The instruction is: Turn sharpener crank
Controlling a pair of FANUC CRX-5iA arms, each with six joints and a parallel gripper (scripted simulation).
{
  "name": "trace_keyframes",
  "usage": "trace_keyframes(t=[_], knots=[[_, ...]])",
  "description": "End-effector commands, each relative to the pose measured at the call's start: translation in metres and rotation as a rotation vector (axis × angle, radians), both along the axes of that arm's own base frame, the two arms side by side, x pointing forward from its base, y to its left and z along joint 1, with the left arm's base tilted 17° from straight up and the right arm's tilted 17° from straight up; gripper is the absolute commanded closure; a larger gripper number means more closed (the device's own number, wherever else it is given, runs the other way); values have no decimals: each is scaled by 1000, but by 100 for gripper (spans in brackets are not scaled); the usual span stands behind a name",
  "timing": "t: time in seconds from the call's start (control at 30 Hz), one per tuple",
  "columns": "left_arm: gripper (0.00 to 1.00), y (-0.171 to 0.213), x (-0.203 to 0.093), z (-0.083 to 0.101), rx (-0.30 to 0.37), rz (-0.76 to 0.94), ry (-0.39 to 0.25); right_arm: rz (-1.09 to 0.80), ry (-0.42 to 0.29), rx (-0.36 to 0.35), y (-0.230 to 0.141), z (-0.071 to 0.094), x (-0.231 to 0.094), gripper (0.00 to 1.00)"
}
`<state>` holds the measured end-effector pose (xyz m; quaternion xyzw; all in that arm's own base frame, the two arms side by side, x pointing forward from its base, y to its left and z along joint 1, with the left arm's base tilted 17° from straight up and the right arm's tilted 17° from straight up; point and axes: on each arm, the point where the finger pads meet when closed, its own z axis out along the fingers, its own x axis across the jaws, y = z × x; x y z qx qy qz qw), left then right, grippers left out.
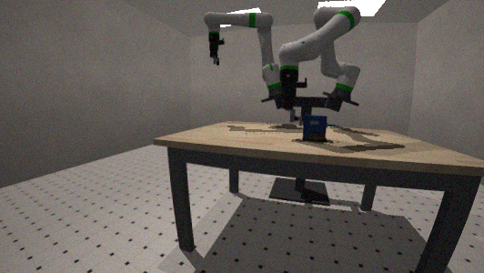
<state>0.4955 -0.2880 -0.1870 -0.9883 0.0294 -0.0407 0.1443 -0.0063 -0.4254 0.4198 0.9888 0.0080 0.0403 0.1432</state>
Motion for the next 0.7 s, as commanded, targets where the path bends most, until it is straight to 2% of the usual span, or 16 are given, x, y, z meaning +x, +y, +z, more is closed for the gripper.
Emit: trace_keyframes(t=[0.0, 0.67], knots=[[100, 0, 2, -2, -1, 0, -1, 0, 0, -2, 0, 1, 0, 0], [100, 6, 11, -23, -1, 0, -1, 0, 0, -2, 0, 1, 0, 0]])
